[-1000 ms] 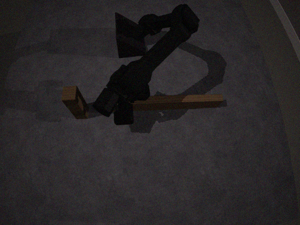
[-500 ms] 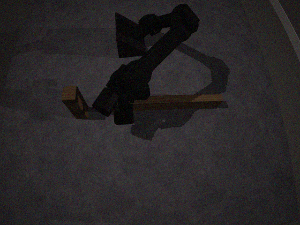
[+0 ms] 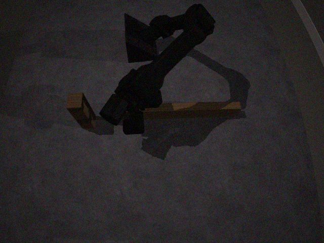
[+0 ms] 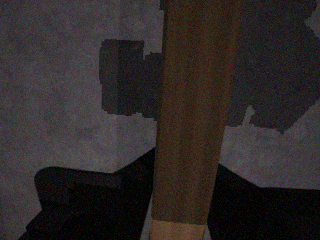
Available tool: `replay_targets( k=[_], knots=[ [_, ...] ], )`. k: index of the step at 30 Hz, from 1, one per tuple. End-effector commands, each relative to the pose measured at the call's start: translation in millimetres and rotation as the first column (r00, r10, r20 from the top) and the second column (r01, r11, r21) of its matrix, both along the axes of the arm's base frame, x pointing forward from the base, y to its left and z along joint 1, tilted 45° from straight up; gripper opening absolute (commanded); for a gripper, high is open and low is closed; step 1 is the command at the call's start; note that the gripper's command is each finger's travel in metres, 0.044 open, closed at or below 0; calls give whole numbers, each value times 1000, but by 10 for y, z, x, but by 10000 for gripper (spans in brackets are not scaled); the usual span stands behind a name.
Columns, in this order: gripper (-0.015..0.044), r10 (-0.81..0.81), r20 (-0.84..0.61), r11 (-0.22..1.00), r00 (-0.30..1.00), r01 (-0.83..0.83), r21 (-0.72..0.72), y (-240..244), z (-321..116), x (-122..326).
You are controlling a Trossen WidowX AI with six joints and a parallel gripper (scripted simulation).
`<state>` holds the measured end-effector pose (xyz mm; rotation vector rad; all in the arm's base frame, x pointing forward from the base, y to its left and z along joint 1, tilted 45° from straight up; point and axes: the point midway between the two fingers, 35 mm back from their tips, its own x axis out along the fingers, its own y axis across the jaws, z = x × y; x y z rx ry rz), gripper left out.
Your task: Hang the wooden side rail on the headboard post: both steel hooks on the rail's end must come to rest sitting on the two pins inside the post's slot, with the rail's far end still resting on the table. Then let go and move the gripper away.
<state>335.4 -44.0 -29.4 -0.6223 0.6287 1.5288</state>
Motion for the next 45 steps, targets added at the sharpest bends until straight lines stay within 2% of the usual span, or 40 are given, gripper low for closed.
replay_targets(
  k=[1, 45],
  knots=[
    [0, -3, 20, 1000, 1000, 3, -10, -63, 41, 30],
    [0, -3, 20, 1000, 1000, 3, -10, -81, 14, 61]
  ],
)
